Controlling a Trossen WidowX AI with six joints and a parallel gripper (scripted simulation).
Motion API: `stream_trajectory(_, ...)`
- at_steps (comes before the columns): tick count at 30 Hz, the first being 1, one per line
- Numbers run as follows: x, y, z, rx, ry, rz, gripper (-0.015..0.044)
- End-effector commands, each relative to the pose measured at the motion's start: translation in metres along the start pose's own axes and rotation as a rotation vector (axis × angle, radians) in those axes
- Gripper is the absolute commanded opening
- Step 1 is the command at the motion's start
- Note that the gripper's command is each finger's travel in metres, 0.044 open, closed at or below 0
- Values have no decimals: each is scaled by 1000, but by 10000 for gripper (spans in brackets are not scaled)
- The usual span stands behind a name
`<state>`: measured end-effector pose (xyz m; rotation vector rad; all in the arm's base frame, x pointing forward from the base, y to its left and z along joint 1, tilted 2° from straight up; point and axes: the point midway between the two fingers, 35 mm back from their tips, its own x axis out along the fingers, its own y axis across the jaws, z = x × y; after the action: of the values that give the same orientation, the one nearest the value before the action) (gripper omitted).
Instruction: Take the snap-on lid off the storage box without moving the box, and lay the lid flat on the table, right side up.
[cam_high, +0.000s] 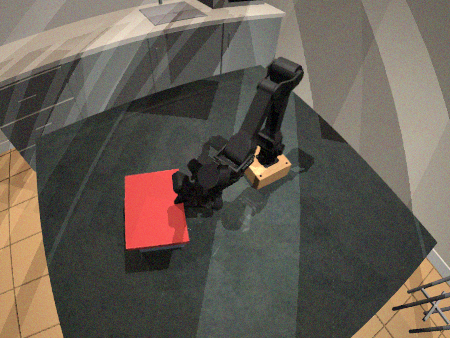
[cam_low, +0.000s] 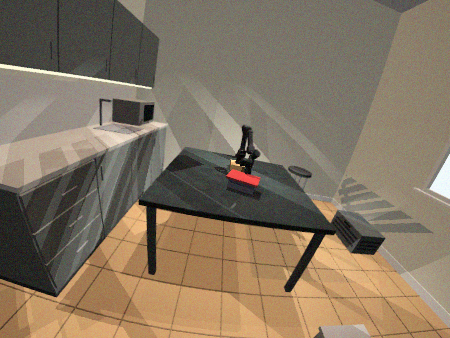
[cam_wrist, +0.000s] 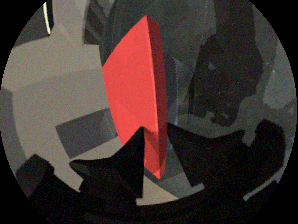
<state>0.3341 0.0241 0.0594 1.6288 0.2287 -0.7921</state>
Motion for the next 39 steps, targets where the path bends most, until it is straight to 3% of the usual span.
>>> stream_trajectory(1, 0, 0, -1, -5, 4, -1, 0)
stream_trajectory(39, -6, 5, 1, 0, 0, 0, 0)
